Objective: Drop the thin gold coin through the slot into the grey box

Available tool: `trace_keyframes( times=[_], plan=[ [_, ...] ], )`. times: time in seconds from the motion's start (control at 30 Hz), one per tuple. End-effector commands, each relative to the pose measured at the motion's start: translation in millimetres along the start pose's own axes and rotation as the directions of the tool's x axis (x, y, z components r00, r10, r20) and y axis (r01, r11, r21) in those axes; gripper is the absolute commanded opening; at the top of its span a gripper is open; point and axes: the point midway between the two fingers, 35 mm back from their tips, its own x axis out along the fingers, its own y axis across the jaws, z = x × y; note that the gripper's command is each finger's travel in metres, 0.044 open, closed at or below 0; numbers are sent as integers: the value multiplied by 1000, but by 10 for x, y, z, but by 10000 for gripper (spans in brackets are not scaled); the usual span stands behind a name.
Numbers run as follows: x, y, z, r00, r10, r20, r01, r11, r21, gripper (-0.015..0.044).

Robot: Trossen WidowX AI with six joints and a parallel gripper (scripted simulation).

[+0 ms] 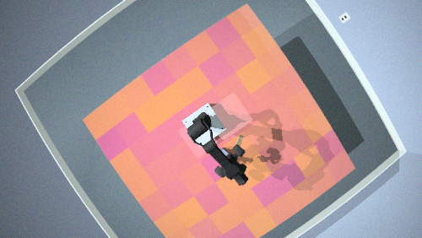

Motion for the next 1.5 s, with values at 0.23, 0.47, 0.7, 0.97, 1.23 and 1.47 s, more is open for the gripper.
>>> trace_keyframes(
  times=[0.23, 0.47, 0.7, 0.97, 1.23, 1.47],
  plan=[
    [0, -93, -32, 1000, -2, -1, 2, 1000, 5, 0],
    [0, -93, -32, 1000, -2, -1, 2, 1000, 5, 0],
    [3, -124, -59, 1000, -2, -1, 2, 1000, 3, 0],
    [2, -126, -60, 1000, -3, -2, 3, 1000, 3, 0],
    [15, -128, -59, 1000, -3, -2, 3, 1000, 3, 0],
    [57, -138, -60, 1000, -3, -2, 3, 1000, 4, 0]
  ],
)
